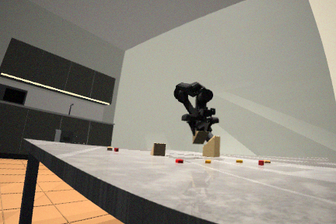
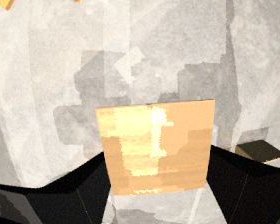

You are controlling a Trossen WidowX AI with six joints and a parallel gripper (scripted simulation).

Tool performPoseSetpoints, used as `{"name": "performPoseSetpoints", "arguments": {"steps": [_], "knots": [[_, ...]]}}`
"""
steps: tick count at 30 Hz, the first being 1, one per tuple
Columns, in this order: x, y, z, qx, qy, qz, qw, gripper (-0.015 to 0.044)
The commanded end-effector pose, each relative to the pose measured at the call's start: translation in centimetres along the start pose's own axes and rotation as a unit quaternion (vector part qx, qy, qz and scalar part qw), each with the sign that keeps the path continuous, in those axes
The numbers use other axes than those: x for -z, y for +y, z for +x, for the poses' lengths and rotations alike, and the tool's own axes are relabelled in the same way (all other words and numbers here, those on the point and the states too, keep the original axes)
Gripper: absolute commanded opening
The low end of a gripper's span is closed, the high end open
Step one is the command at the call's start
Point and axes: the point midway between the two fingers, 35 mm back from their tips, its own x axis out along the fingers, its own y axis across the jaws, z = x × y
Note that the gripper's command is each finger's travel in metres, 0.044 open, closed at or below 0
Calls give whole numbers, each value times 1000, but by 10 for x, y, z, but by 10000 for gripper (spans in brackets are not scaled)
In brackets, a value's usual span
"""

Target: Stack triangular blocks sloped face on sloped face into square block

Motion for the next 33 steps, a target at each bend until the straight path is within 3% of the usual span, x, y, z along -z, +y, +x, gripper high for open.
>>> {"name": "performPoseSetpoints", "arguments": {"steps": [1, 33], "knots": [[3, -15, -6, 2, -8, 7, 1000, 0], [74, -127, -37, 1, -14, -8, 1000, 0]]}}
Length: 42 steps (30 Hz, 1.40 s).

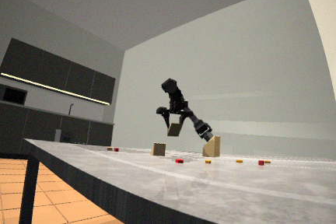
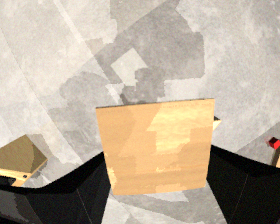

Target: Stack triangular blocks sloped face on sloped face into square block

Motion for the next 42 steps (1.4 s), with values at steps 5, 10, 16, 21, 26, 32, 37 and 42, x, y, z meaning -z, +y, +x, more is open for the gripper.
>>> {"name": "performPoseSetpoints", "arguments": {"steps": [5, 10, 16, 21, 26, 32, 37, 42], "knots": [[27, -24, -9, 6, -1, 0, 1000, 0], [45, -36, -14, 7, 2, -3, 1000, 0], [68, -50, -19, 9, 7, -6, 1000, 0], [89, -59, -24, 11, 11, -9, 1000, 0], [103, -65, -27, 12, 15, -11, 1000, 0], [96, -66, -13, 12, 15, -11, 1000, 0], [87, -67, 9, 12, 15, -11, 1000, 0], [80, -67, 32, 13, 15, -10, 1000, 0]]}}
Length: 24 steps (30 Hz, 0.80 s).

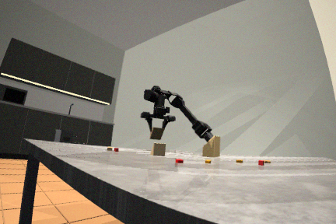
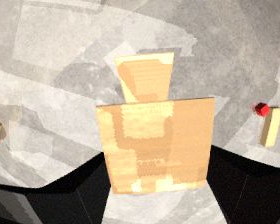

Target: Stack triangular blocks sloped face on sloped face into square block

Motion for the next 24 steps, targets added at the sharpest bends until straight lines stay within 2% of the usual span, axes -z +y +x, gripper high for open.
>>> {"name": "performPoseSetpoints", "arguments": {"steps": [1, 10, 17, 24], "knots": [[-7, 2, 18, 0, 3, -5, 1000, 0], [-10, 1, 31, 0, 3, -5, 1000, 0], [-20, 1, 56, 0, 3, -5, 1000, 0], [-20, 1, 56, 2, 5, -5, 1000, 0]]}}
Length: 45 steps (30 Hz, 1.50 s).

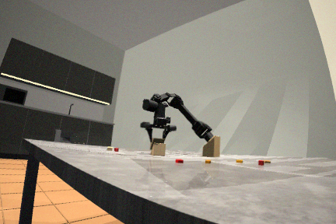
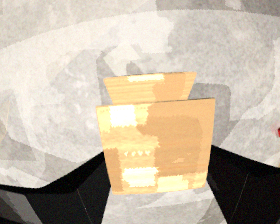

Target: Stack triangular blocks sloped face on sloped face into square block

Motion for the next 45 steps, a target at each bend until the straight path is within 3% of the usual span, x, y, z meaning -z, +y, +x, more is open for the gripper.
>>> {"name": "performPoseSetpoints", "arguments": {"steps": [1, 45], "knots": [[0, 0, 1, 2, 2, -3, 1000, 0], [-7, 0, 15, 3, 3, -6, 1000, 0]]}}
